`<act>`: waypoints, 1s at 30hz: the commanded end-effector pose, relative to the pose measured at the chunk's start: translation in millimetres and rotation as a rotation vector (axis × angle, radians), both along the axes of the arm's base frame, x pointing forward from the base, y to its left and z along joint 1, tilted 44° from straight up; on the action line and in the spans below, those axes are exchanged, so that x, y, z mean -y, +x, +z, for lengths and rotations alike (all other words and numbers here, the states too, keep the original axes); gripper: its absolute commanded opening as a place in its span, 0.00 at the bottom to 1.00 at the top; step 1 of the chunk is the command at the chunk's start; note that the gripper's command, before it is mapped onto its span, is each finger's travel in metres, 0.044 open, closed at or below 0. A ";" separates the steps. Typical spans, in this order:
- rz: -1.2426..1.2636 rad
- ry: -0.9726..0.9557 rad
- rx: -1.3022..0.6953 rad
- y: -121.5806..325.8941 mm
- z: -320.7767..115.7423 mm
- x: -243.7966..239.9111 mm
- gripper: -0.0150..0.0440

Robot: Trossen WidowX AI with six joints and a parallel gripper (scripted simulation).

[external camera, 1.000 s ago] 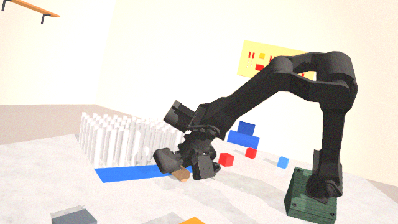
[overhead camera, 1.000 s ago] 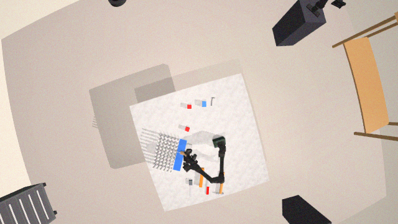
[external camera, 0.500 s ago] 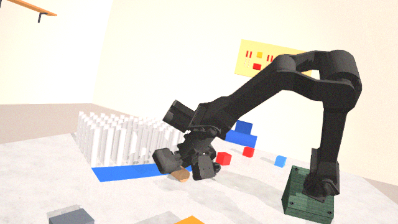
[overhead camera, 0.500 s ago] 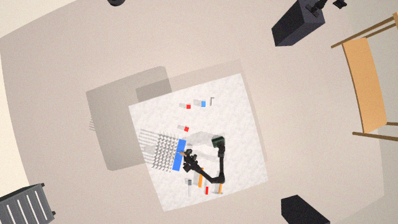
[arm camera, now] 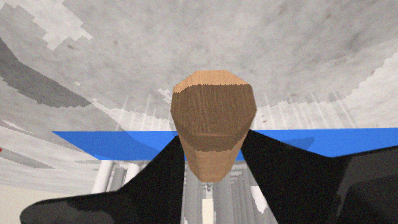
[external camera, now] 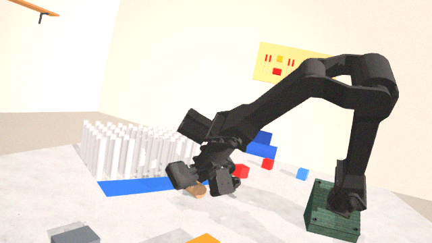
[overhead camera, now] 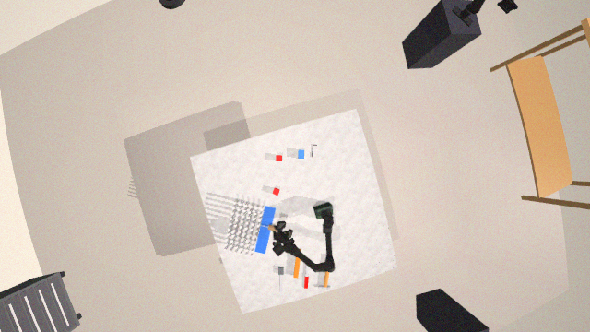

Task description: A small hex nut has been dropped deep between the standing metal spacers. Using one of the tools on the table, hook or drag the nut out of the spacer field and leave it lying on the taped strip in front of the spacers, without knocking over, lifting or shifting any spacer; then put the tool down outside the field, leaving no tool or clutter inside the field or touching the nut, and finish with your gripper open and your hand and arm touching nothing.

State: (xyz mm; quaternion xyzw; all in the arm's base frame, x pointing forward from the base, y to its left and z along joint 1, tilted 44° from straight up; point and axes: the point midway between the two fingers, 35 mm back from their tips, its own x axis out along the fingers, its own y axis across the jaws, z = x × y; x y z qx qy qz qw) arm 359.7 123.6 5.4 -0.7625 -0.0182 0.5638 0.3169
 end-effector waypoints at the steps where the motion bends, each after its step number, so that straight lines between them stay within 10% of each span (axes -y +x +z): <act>1: -0.007 -0.001 -0.005 -4.4 0.4 0.8 0.25; 30: -0.007 -0.001 -0.006 -21.2 6.8 -2.3 0.25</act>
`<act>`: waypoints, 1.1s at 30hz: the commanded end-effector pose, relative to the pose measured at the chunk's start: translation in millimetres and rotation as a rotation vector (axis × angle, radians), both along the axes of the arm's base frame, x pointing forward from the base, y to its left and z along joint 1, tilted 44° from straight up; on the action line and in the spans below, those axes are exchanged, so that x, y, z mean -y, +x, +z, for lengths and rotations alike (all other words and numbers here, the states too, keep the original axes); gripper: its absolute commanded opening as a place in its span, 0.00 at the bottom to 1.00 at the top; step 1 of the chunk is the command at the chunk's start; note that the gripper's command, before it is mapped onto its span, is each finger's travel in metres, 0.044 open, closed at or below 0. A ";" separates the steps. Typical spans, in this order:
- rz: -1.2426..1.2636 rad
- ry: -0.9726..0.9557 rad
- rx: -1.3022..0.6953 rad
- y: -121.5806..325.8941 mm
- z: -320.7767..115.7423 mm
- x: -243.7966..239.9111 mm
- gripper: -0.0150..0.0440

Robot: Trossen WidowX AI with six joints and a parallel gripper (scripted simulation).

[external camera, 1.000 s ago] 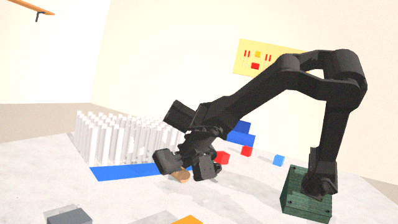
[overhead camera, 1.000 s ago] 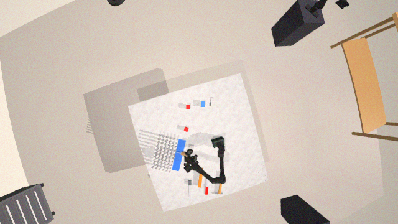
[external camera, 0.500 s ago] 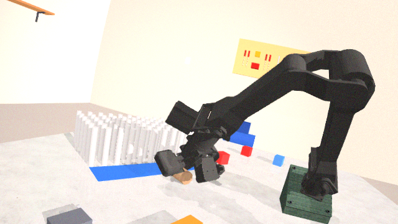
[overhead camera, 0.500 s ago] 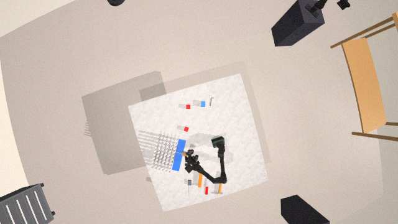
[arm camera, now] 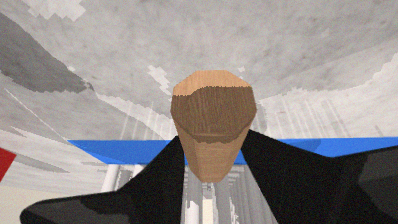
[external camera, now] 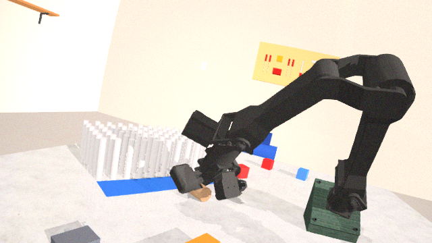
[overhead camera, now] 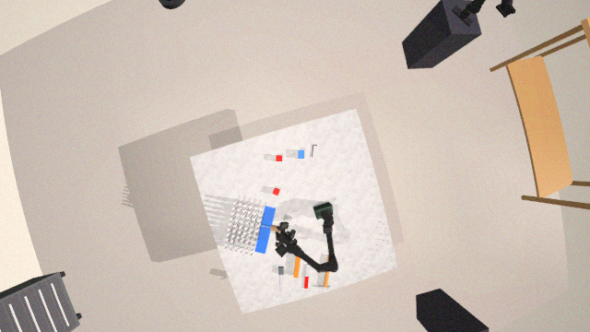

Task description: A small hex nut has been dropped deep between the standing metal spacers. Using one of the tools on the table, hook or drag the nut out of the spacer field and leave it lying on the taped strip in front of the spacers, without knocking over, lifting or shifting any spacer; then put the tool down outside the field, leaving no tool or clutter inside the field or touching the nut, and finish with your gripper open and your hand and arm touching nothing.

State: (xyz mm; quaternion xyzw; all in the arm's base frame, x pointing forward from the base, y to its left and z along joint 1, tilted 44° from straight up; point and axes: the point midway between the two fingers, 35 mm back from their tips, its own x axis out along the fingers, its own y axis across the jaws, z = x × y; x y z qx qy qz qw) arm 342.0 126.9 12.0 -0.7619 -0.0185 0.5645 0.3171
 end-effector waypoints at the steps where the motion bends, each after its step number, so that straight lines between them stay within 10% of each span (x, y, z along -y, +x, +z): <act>1: -0.008 -0.002 -0.004 -4.1 0.4 0.9 0.25; 33: -0.008 -0.002 -0.005 -22.3 7.2 -2.5 0.25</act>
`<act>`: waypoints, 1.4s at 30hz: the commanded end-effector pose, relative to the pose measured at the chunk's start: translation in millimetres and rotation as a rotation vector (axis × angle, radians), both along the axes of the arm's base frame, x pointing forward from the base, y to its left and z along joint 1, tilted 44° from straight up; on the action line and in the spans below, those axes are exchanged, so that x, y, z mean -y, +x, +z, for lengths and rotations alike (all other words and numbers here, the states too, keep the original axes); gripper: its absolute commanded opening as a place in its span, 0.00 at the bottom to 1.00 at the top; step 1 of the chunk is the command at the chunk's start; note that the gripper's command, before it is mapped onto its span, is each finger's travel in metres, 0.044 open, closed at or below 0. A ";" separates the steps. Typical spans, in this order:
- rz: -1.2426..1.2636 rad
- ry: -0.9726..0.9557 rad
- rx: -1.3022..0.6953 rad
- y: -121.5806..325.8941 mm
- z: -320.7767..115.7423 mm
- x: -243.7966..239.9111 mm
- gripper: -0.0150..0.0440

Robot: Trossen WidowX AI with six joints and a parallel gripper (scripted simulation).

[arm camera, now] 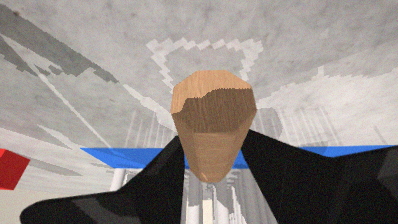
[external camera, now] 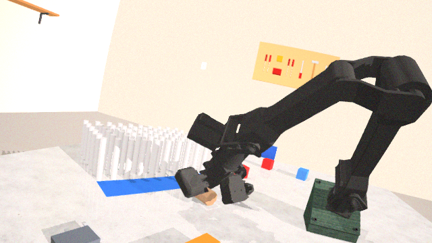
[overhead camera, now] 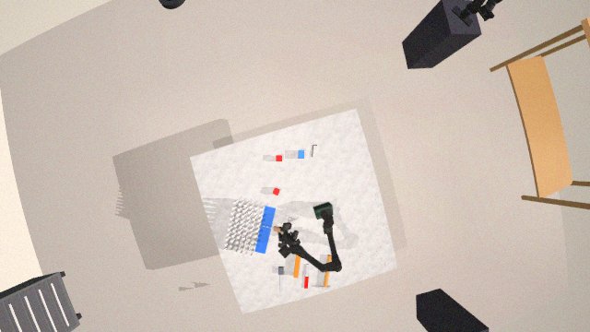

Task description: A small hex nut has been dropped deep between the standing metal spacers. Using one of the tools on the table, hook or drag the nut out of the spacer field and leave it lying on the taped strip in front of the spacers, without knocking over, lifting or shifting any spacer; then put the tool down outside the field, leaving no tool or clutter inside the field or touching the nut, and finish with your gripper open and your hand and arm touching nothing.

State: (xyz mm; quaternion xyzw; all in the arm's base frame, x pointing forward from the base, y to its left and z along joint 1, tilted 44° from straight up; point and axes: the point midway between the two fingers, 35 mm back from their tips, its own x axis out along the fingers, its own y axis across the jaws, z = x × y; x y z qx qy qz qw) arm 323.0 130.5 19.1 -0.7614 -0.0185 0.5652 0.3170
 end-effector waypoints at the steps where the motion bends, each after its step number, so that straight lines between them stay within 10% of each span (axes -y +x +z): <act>1: -0.008 -0.002 -0.004 -3.9 0.3 1.1 0.25; 42: -0.008 -0.001 -0.005 -26.3 8.6 -3.2 0.25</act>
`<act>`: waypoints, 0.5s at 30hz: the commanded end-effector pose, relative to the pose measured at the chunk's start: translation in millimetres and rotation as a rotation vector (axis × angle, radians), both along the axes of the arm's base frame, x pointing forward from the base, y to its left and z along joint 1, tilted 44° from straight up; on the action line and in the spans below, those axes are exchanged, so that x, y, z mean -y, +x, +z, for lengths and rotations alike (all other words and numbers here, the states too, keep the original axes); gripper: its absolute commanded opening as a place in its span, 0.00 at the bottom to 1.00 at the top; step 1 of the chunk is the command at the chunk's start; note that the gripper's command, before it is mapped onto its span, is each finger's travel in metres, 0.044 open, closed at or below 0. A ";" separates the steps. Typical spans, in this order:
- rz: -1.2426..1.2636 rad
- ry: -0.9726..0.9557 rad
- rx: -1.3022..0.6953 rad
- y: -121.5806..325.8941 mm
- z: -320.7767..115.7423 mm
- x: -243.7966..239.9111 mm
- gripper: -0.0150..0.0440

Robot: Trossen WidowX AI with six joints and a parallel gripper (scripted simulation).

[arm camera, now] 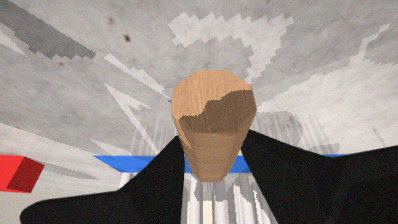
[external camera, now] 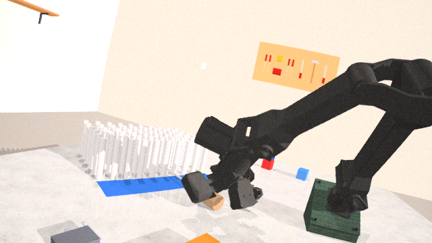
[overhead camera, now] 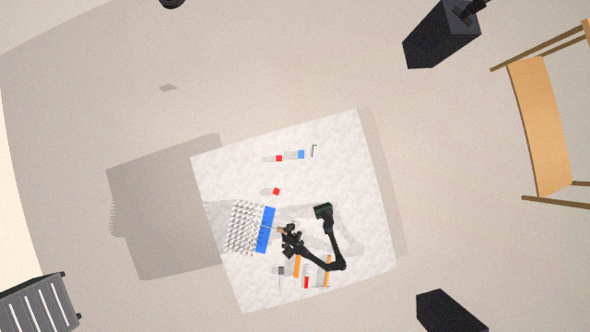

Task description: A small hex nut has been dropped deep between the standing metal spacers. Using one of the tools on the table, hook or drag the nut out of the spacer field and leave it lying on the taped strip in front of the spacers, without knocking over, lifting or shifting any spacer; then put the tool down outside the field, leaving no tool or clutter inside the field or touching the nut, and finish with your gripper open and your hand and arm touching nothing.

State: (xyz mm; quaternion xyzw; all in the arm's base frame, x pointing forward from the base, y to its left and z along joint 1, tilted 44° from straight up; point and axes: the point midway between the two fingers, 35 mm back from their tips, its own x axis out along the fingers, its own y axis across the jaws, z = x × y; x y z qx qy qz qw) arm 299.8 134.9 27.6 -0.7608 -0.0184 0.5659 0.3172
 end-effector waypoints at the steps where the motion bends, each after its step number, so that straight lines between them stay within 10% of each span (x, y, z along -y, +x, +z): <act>1: -0.008 -0.002 -0.003 -3.6 0.3 1.1 0.25; 15: -0.008 -0.002 -0.003 -11.0 3.1 -0.3 0.25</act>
